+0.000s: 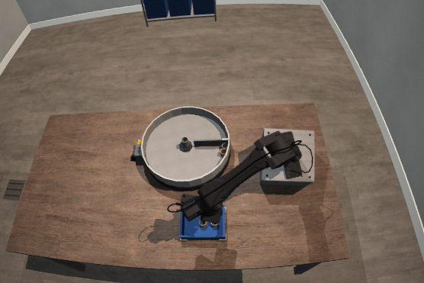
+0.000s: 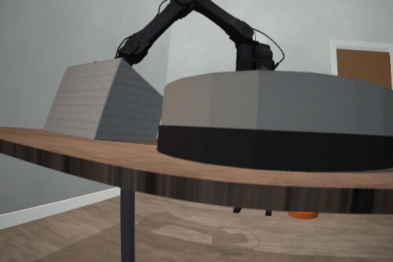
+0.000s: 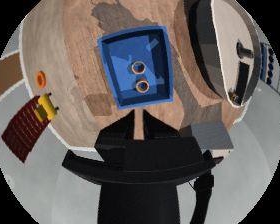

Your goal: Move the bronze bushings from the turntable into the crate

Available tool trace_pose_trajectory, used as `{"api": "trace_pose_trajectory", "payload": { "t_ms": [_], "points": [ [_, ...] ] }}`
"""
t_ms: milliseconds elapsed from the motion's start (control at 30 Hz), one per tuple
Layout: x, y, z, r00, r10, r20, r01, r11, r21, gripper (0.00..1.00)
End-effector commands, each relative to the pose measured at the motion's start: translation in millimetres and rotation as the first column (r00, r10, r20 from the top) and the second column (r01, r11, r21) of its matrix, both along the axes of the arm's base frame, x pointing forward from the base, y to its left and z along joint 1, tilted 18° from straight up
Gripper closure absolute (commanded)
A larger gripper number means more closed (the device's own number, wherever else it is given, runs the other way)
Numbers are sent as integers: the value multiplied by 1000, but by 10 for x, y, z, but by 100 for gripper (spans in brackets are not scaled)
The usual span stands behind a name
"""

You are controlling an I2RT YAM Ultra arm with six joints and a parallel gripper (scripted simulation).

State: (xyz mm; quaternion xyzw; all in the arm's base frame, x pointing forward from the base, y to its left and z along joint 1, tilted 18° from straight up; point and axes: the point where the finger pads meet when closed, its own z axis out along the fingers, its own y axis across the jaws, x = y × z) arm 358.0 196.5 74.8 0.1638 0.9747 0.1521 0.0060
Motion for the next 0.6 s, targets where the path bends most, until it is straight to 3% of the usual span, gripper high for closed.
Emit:
{"api": "trace_pose_trajectory", "payload": {
  "t_ms": [0, 367, 433, 567],
  "points": [
    [103, -33, 246, 999, -11, 54, 10, 1000, 25, 86],
    [112, -47, 243, 998, -26, 54, 24, 999, 29, 87],
    [29, -101, 113, 999, -39, 23, 39, 999, 20, 87],
    [16, -182, 85, 997, -72, 16, 72, 997, 27, 87]
  ]
}}
